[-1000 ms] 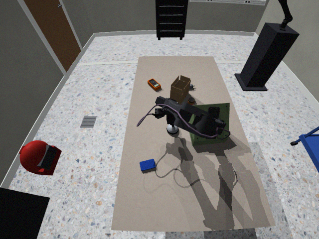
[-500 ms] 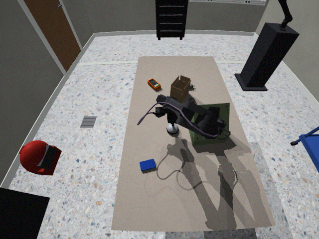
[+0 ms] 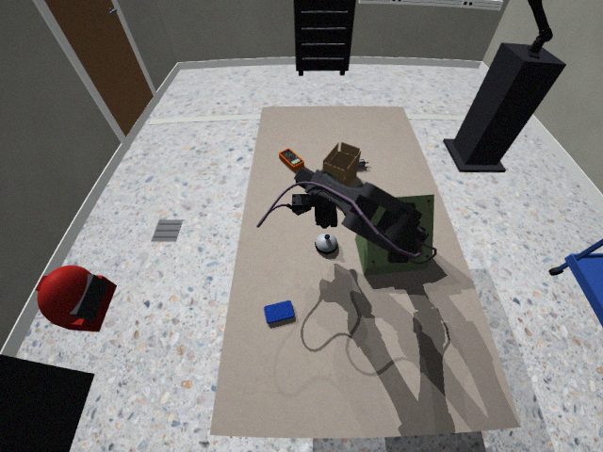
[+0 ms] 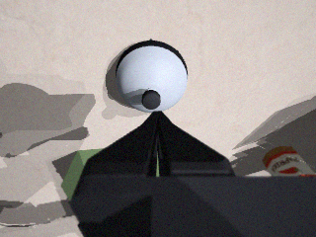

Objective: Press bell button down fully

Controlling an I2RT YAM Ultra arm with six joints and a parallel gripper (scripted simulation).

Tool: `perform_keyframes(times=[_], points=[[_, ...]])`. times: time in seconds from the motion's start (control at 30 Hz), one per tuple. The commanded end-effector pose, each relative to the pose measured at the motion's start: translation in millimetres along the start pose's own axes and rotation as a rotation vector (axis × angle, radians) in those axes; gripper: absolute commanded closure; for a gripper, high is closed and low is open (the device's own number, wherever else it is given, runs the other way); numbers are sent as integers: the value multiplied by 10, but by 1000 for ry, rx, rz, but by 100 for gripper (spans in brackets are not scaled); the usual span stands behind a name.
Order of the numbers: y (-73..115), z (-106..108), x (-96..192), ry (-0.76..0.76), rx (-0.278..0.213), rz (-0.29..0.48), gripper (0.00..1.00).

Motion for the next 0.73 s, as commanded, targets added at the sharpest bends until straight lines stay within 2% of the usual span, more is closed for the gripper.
perform_keyframes(times=[0.0,0.13,0.23,0.7], points=[[261,14,-79,17,8,-28,100],[312,13,-76,17,8,-28,100],[300,14,-75,11,-5,-27,100],[325,17,-78,15,0,-29,100]])
Point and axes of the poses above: the point where the finger pads meet when closed, its own y axis back along the fingers, its own z axis across the jaws, x = y × z, the point moved 3 cm from there along y, back along the fingers, and after that the axes turned 11 degrees about -y, right-handed, at the moved point
